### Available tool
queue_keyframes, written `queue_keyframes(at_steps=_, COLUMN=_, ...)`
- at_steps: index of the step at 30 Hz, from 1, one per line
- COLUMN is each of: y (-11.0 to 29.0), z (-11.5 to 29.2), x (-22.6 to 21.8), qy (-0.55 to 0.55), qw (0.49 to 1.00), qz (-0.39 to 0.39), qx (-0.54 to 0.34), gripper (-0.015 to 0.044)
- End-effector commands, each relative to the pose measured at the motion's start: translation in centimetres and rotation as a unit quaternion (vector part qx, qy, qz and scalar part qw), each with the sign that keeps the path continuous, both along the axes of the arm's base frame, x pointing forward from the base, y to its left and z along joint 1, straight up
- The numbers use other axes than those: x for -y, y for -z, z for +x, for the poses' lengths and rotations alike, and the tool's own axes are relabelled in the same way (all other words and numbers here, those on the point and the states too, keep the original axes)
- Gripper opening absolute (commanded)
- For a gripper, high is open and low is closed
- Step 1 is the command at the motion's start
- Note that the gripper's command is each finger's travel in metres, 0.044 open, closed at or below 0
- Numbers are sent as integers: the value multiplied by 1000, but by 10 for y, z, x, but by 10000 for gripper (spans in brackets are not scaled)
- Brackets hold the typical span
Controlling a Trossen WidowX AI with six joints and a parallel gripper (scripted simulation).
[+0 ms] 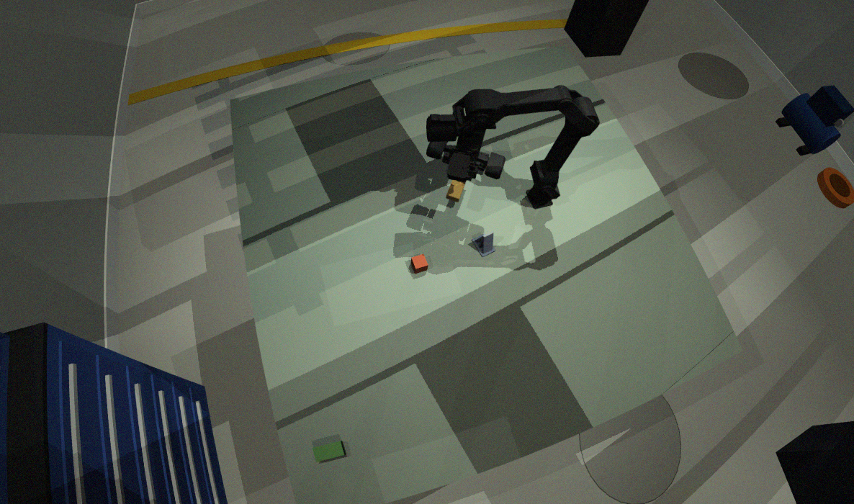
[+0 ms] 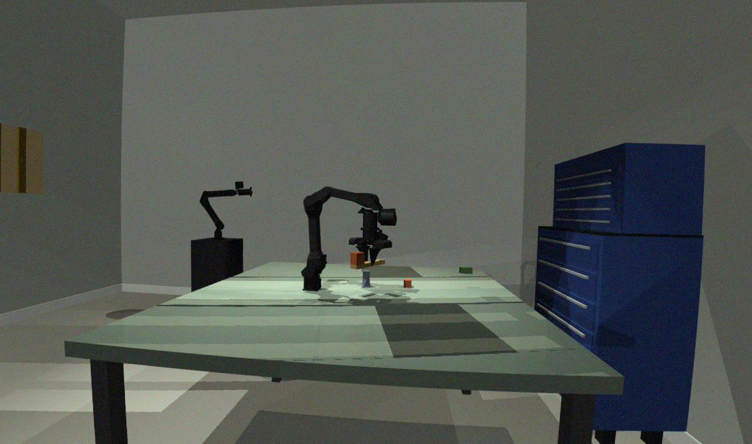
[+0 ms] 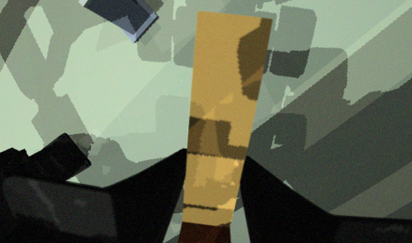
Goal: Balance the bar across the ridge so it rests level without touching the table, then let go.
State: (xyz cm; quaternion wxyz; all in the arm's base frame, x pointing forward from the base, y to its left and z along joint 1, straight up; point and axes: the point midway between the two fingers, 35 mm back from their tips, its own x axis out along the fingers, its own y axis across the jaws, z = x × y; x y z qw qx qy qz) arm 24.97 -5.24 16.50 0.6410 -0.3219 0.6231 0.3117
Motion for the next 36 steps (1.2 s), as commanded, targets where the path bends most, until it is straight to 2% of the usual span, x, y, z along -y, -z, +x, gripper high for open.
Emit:
queue_keyframes(at_steps=1, y=0, z=4, x=-15, qy=-40, qw=999, qz=-2, qx=-2, gripper=0)
queue_keyframes(at_steps=19, y=-1, z=10, x=-83, qy=-193, qw=981, qz=-3, qx=-1, gripper=0)
queue_keyframes(at_steps=36, y=-2, z=-6, x=-148, qy=-326, qw=945, qz=-4, qx=-1, gripper=0)
